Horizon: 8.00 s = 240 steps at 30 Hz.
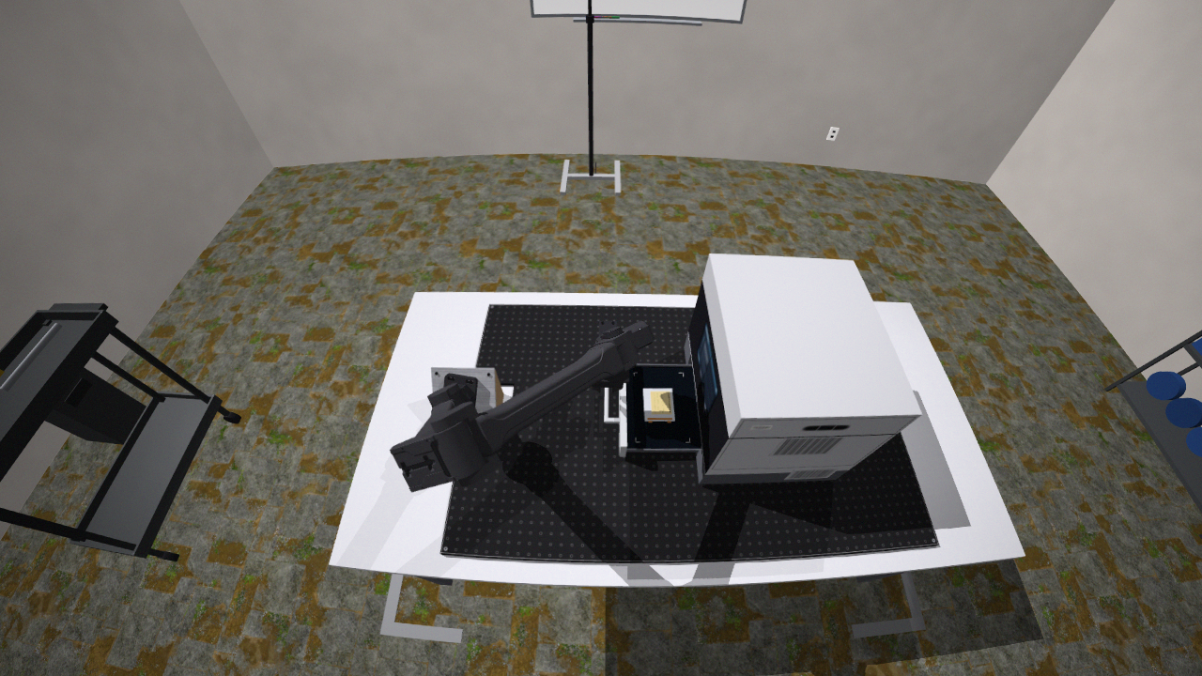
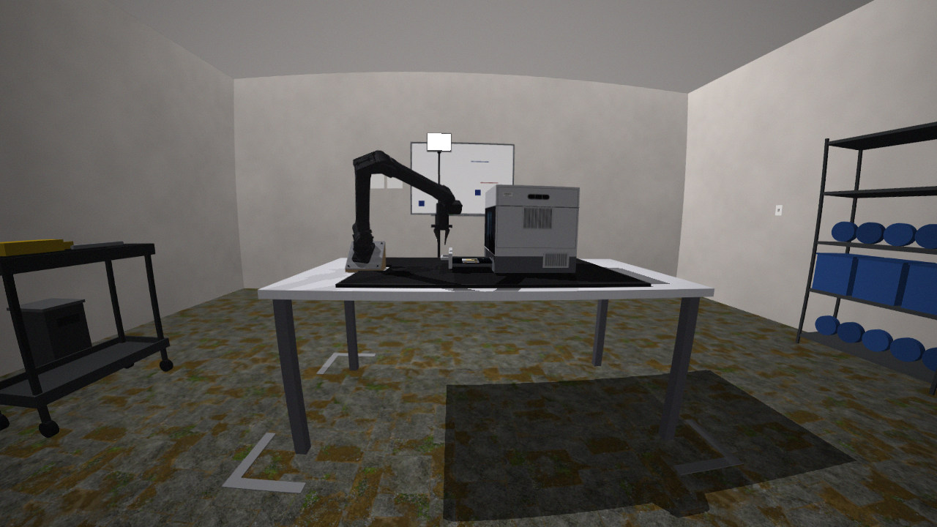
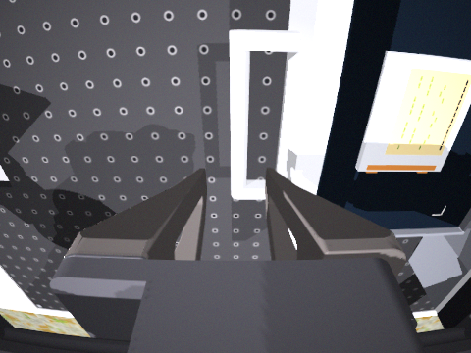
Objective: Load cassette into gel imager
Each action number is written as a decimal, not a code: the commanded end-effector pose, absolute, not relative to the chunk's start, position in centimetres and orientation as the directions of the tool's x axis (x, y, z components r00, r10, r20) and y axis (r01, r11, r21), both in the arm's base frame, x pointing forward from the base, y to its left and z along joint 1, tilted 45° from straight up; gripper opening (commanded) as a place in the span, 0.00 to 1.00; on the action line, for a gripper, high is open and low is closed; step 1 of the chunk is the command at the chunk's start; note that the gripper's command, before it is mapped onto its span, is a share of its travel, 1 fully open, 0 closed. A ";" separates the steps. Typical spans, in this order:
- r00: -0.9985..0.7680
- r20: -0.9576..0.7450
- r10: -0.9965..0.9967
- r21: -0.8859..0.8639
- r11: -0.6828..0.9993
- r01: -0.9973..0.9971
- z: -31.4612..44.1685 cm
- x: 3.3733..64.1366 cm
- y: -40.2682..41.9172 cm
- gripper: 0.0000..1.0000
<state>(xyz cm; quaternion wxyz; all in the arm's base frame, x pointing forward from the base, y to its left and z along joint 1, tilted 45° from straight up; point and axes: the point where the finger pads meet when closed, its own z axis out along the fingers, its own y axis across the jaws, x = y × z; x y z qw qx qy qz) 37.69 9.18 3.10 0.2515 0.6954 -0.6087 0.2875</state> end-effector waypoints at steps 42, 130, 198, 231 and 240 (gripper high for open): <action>0.094 0.707 -0.701 0.003 -0.131 -0.991 1.2 38.2 7.4 0.31; 0.088 0.705 -0.703 -0.005 -0.130 -0.992 -2.2 38.8 4.1 0.31; 0.067 0.700 -0.711 -0.100 -0.190 -0.977 -1.4 43.8 5.1 0.07; 0.068 0.702 -0.709 -0.090 -0.184 -0.979 -1.4 44.7 5.1 0.07; 0.068 0.702 -0.709 -0.090 -0.184 -0.979 -1.4 44.7 5.1 0.07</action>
